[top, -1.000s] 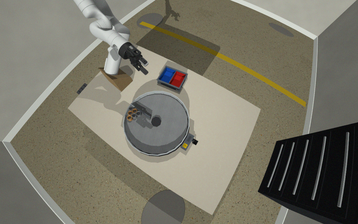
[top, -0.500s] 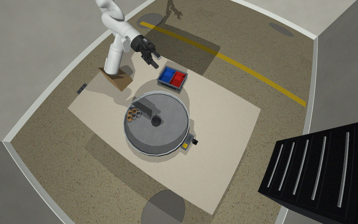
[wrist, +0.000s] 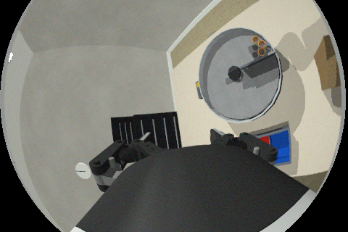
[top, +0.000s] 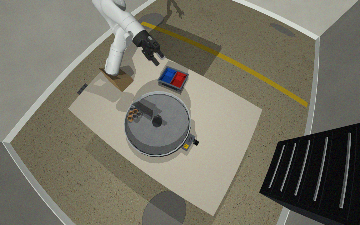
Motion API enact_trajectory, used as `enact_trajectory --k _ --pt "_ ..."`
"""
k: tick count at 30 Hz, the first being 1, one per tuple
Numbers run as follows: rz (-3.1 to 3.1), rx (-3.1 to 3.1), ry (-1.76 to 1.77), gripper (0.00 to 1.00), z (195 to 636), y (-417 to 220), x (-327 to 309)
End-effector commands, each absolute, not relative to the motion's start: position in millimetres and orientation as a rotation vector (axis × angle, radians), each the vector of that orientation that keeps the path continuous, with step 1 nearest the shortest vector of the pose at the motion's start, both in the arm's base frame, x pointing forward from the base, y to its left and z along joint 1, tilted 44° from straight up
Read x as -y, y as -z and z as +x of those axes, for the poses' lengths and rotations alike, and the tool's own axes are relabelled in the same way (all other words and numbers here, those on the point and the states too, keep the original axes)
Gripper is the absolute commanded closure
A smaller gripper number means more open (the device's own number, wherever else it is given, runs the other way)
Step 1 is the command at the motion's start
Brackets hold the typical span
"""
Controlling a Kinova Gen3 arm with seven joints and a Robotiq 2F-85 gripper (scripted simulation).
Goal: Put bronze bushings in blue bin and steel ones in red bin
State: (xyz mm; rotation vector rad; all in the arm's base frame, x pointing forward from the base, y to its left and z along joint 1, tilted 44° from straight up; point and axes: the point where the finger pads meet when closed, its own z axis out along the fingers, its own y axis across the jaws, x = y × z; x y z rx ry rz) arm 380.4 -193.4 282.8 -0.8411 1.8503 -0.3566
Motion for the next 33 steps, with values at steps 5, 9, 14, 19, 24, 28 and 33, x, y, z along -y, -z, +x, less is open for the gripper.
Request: enact_trajectory --k 5,9,14,19,24,28,33 --pt "-0.965 -1.927 0.149 0.0 378.6 -274.1 193.8" --pt "-1.002 -1.945 0.09 0.0 378.6 -274.1 193.8" --pt "-1.074 -1.978 -0.032 0.0 378.5 -274.1 193.7" --pt "-1.074 -1.978 -0.032 0.0 378.5 -274.1 193.7" --pt "-1.211 -2.027 -0.279 0.0 378.4 -274.2 193.8" --pt "-1.249 -2.037 -0.348 0.0 378.4 -274.1 193.5" --pt "-1.282 -2.045 -0.414 0.0 378.4 -274.1 193.4"
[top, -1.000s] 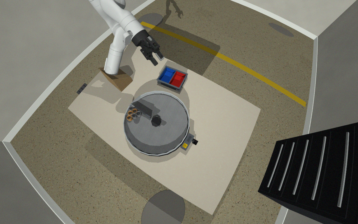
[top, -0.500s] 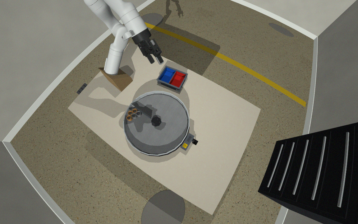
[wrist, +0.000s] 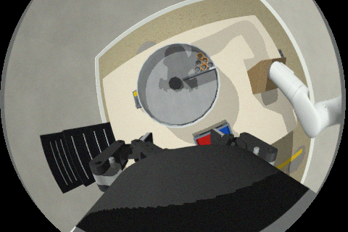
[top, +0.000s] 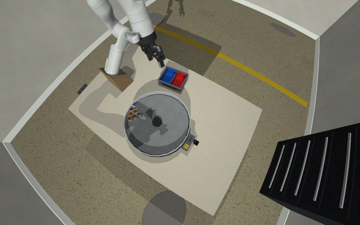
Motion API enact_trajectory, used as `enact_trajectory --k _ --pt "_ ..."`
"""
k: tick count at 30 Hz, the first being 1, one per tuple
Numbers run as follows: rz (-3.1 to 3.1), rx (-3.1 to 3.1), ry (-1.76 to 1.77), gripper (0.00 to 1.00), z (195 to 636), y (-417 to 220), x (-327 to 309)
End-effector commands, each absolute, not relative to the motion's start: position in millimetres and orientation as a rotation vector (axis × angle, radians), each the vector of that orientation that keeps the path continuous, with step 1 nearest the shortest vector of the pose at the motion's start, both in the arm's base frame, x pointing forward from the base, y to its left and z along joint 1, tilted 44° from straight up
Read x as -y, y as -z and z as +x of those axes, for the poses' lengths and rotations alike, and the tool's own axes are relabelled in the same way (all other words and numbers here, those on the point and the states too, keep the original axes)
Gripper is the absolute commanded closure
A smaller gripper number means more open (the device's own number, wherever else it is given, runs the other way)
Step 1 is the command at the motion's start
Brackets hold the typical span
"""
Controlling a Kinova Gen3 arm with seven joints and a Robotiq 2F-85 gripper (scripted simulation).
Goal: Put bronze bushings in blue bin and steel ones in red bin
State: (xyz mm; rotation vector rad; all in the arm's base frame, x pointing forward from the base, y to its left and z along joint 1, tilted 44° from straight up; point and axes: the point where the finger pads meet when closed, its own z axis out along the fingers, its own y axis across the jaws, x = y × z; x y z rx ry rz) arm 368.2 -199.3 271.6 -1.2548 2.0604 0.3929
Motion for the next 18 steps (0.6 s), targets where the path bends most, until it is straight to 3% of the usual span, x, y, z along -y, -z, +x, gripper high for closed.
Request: enact_trajectory --k 1,5,18 --pt "-1.316 -2.051 -0.48 0.0 378.4 -274.1 193.4" --pt "-1.406 -2.062 -0.673 0.0 377.9 -274.1 194.0" --pt "-1.413 -2.061 -0.683 0.0 378.3 -274.1 193.3"
